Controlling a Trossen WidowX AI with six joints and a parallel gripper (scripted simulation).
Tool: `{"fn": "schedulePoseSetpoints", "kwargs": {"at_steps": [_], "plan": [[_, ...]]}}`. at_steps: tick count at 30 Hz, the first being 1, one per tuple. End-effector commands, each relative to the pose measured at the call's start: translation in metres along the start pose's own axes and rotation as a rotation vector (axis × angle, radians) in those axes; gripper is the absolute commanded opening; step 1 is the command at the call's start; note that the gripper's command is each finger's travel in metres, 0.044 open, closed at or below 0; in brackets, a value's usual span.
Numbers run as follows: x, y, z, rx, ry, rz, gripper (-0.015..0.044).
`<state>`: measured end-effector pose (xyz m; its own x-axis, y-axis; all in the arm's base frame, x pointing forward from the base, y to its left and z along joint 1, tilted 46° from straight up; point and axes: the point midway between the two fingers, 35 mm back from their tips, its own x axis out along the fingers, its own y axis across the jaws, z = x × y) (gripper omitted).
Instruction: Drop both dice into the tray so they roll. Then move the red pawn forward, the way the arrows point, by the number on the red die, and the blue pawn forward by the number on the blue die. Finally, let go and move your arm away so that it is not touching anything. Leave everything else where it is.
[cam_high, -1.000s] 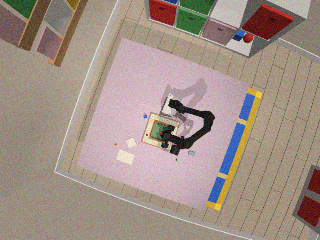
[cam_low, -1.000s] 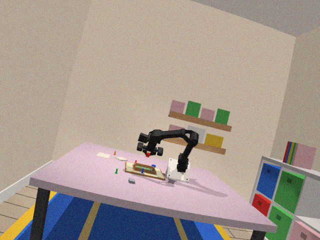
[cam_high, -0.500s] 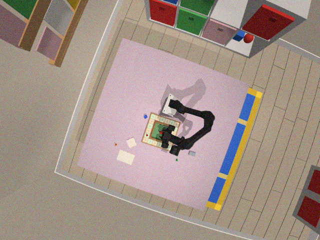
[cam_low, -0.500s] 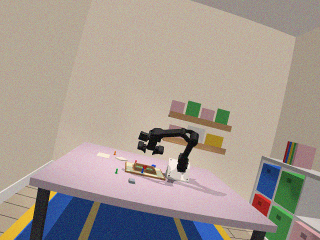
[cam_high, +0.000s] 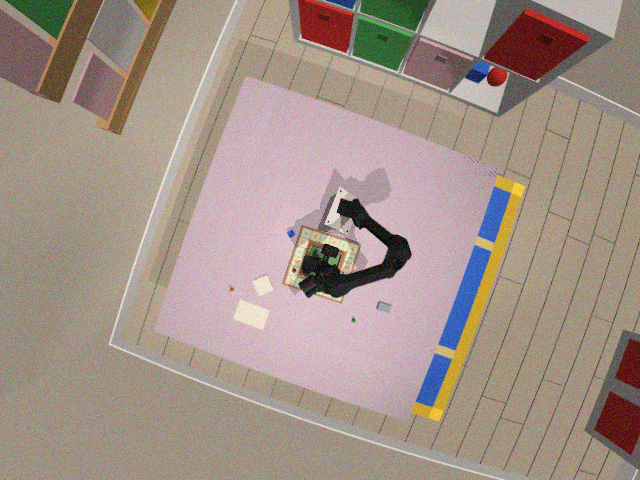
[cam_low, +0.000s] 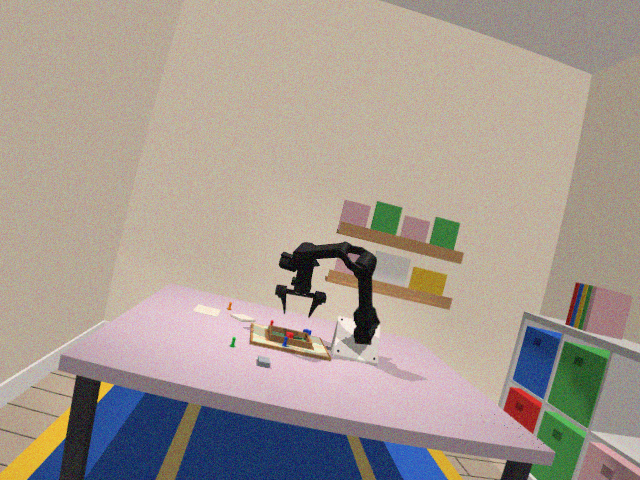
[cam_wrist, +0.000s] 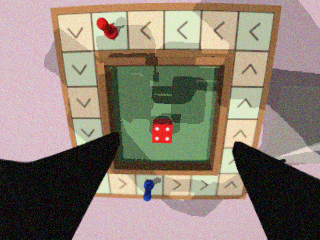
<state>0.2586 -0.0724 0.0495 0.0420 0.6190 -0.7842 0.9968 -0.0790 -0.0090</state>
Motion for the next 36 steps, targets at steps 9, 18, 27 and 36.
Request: {"fn": "schedulePoseSetpoints", "kwargs": {"at_steps": [9, 18, 27, 36], "plan": [[0.014, -0.011, 0.063, -0.268, 0.051, 0.03, 0.0282], [0.056, -0.066, 0.165, -0.832, 0.079, 0.097, 0.0275], [0.061, -0.074, 0.174, -0.873, 0.08, 0.104, 0.0275], [0.084, -0.074, 0.172, -0.874, 0.081, 0.105, 0.0275]]}}
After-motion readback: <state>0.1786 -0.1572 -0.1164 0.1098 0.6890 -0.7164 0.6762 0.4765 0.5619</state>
